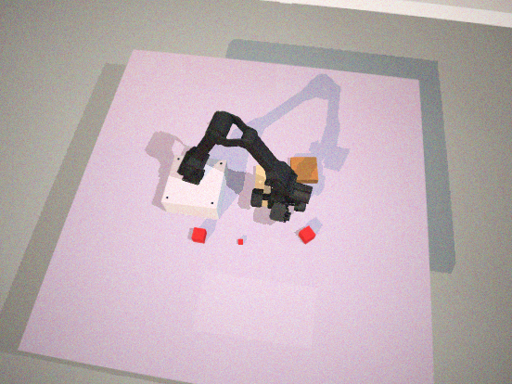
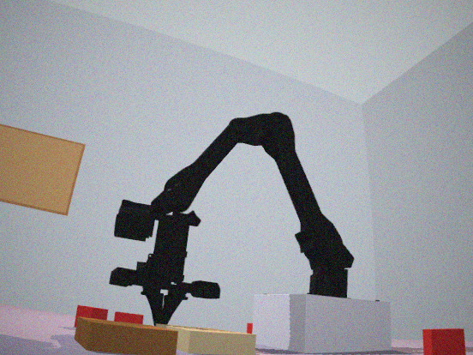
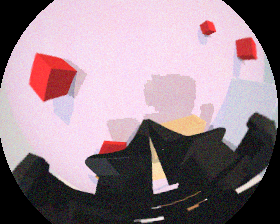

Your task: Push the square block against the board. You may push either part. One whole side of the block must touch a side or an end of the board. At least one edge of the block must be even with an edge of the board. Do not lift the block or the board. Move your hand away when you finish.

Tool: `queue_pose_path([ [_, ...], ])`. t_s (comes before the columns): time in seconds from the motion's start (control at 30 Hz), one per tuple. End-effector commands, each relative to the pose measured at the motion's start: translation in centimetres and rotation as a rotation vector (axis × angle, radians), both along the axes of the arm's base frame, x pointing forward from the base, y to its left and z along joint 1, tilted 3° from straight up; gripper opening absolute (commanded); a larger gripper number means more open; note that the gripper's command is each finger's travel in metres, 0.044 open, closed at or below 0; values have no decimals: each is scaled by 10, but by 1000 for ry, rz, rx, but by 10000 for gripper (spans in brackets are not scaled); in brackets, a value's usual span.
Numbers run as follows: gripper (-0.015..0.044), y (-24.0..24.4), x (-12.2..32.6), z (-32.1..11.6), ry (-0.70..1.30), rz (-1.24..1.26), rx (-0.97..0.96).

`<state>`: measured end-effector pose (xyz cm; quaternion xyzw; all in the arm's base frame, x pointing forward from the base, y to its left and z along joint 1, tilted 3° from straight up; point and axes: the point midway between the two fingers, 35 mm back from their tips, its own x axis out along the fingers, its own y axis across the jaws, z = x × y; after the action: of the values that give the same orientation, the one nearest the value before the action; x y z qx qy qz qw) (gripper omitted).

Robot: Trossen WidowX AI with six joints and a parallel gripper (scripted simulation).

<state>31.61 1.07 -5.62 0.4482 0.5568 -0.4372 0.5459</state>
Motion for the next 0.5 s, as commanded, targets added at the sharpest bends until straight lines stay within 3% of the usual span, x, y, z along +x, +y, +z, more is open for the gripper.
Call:
queue_pose_path([
  [0.0,0,8,-6,-2,13,3,7],
  [0.47,0,22,-8,-2,13,3,8],
])
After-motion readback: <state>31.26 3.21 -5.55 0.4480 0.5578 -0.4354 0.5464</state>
